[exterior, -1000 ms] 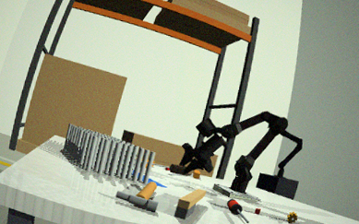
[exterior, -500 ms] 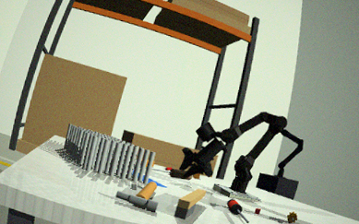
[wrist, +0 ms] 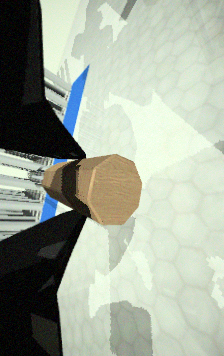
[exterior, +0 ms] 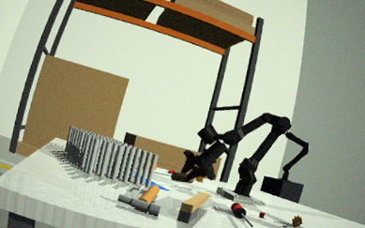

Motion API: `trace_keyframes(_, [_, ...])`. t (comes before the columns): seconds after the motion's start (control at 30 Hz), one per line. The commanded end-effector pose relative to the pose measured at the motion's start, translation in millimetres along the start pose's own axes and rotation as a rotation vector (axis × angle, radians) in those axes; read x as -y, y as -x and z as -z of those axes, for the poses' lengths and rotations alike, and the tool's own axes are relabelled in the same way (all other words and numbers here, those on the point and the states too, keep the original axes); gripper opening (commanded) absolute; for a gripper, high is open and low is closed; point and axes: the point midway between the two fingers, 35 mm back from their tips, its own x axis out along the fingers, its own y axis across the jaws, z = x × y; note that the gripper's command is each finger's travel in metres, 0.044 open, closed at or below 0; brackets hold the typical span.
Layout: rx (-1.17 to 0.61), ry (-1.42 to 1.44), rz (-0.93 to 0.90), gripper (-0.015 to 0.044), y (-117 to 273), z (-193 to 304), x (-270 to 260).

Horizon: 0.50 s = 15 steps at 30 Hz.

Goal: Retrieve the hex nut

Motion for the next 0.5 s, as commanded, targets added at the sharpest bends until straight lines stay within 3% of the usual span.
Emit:
trace_keyframes(0.0, [-0.011,-0.004,-0.009,0.0000,-0.1,5.8,-2.7])
trace_keyframes(0.47, [-0.012,-0.005,-0.009,0.0000,-3.8,12.1,-2.9])
